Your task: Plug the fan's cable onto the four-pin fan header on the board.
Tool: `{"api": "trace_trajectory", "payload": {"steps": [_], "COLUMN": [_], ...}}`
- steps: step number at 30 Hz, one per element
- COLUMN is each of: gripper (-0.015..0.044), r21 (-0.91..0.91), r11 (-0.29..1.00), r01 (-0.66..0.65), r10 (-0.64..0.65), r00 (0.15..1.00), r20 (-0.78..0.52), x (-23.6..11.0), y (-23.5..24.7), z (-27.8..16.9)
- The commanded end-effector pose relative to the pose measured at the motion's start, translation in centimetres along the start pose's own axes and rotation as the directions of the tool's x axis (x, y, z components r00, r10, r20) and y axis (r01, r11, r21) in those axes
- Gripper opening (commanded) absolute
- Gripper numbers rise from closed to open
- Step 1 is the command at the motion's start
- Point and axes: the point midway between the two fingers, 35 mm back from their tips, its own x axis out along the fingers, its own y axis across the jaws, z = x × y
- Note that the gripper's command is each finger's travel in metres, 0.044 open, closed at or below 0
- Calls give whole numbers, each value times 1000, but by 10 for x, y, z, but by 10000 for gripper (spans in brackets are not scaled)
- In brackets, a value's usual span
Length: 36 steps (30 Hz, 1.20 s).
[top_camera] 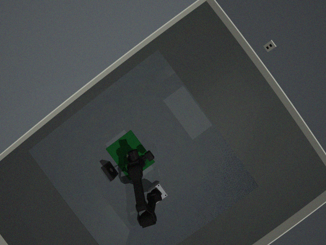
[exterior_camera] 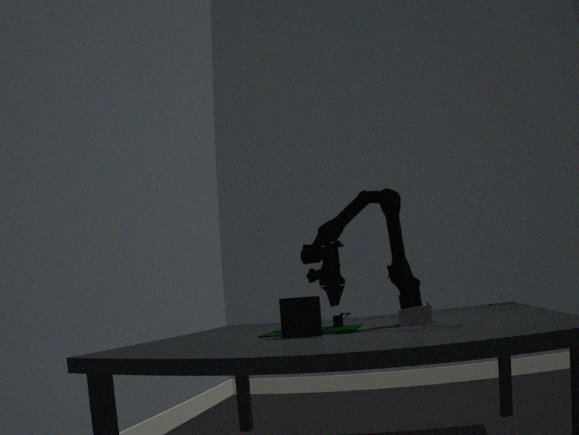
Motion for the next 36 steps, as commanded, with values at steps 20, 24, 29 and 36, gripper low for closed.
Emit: {"api": "trace_trajectory", "payload": {"steps": [20, 24, 29, 36], "gripper": [440, 440, 440, 440], "r21": [3, 3, 3, 3], "r11": [1000, 1000, 1000, 1000], "r01": [6, 6, 6, 6], "r10": [-6, -6, -6, -6], "r00": [1000, 1000, 1000, 1000], "r20": [3, 3, 3, 3], "x": [39, 45, 53, 63], "y": [-1, -1, -1, 0], "z": [-1, -1, -1, -2]}}
